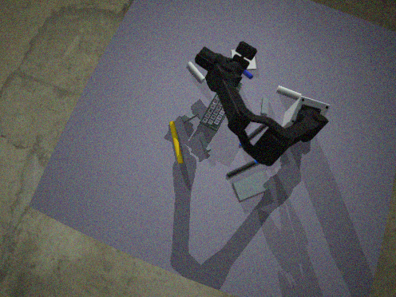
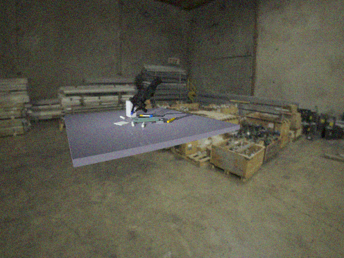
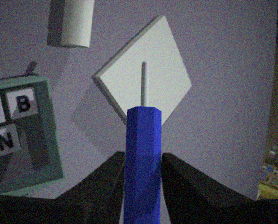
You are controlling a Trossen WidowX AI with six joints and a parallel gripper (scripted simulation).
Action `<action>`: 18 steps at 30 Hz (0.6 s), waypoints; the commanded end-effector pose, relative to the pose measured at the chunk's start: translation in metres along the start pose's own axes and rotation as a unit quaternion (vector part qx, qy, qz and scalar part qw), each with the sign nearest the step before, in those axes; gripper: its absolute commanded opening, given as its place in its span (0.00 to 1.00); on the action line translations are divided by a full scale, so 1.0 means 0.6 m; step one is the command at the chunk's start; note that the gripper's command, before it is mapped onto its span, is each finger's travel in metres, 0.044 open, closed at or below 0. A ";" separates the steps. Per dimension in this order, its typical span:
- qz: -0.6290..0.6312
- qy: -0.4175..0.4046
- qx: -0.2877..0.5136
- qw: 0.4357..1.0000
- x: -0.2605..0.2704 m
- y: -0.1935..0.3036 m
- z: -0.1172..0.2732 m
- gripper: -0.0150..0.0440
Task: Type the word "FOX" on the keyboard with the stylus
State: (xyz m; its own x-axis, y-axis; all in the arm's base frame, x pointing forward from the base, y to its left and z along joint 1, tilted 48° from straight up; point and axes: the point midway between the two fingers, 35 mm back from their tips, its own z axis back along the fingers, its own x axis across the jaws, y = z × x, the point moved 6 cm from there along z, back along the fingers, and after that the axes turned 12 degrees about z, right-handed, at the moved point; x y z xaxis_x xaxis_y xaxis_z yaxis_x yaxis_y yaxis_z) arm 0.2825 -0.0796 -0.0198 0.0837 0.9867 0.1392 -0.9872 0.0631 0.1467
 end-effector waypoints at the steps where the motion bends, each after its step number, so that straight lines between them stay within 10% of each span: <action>1: 0.084 0.017 0.000 0.996 0.021 -0.025 0.029 0.25; 18: 0.425 0.071 0.047 0.901 0.141 -0.077 0.143 0.25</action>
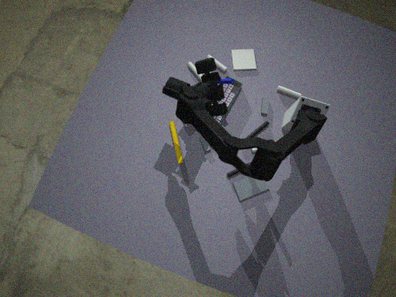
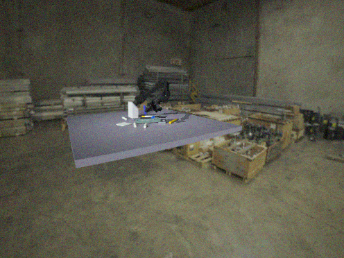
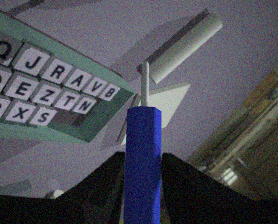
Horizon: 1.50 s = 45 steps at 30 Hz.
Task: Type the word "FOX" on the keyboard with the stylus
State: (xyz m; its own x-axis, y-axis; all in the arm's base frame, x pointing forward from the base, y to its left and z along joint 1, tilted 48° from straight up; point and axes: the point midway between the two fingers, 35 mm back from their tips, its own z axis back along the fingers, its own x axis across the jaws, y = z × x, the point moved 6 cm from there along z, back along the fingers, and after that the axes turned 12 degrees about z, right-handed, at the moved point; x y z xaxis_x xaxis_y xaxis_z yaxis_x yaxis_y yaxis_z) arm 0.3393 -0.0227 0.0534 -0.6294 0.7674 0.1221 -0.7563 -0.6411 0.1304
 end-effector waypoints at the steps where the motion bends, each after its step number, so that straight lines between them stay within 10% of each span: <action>1: 0.083 0.015 0.011 0.996 0.014 -0.023 0.036 0.25; 19: 0.431 0.045 0.082 0.898 0.117 -0.088 0.178 0.25; 40: 0.434 0.045 0.082 0.896 0.147 -0.121 0.139 0.25; 45: 0.434 0.045 0.082 0.896 0.146 -0.124 0.136 0.39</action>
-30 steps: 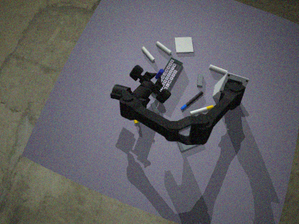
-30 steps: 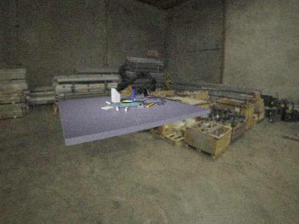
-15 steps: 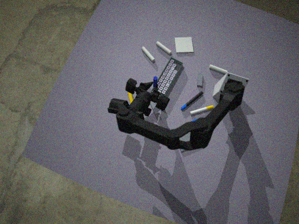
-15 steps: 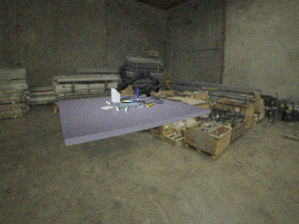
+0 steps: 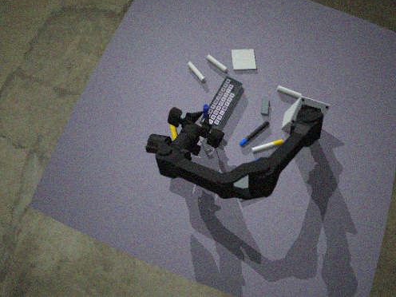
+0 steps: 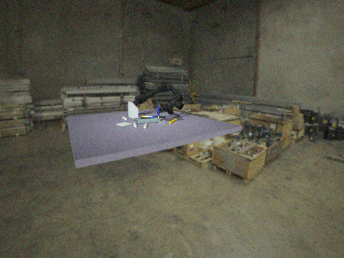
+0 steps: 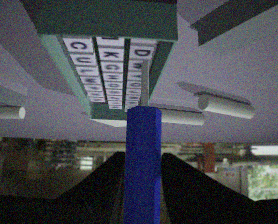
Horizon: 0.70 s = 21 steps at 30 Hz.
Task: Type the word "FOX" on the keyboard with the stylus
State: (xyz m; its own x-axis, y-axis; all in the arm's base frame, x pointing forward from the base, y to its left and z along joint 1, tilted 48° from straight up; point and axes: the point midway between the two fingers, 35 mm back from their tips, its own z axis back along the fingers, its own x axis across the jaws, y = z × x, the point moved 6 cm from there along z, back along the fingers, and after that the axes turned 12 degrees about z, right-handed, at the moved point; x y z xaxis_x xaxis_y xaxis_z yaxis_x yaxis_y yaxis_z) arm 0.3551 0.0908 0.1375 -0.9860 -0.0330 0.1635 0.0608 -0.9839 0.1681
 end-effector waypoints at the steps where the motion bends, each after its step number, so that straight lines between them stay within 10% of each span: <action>1: -0.002 -0.003 -0.001 1.000 -0.001 -0.002 -0.005 0.39; 21: -0.002 -0.003 -0.001 1.000 -0.004 -0.013 -0.012 0.39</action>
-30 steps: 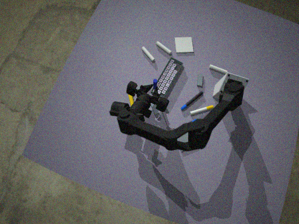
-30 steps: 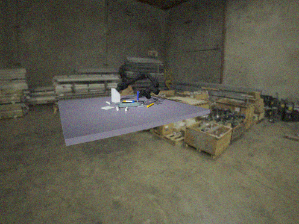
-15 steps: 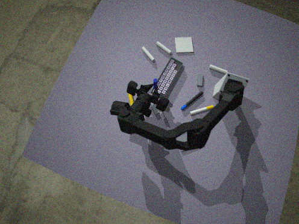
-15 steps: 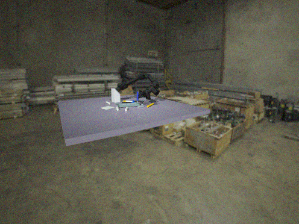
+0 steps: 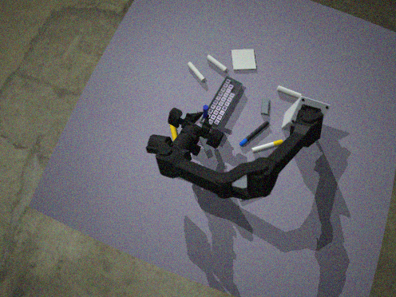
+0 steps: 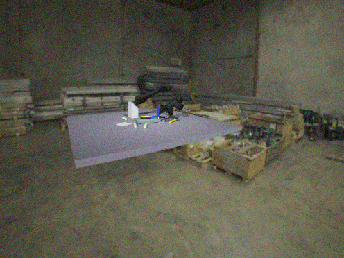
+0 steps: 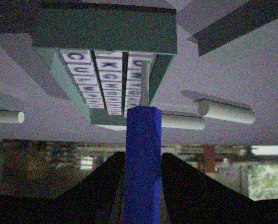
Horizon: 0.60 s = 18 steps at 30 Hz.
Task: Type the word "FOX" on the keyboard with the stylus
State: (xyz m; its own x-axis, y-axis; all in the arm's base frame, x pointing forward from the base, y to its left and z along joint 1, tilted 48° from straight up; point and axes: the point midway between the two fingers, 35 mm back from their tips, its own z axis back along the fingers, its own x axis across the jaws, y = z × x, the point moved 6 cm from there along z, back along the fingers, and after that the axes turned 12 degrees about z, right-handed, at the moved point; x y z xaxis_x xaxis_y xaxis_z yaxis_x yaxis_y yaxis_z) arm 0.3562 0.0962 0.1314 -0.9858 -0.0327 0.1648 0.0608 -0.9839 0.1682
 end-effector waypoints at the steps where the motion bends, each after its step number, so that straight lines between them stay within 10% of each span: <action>1: -0.002 -0.002 -0.001 1.000 0.000 -0.004 -0.004 0.39; 18: -0.002 -0.002 -0.001 1.000 -0.002 -0.013 -0.010 0.39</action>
State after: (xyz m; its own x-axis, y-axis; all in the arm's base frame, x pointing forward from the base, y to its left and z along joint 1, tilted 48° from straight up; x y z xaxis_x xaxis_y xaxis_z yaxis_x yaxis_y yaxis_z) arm 0.3565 0.1015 0.1268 -0.9858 -0.0328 0.1649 0.0608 -0.9839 0.1678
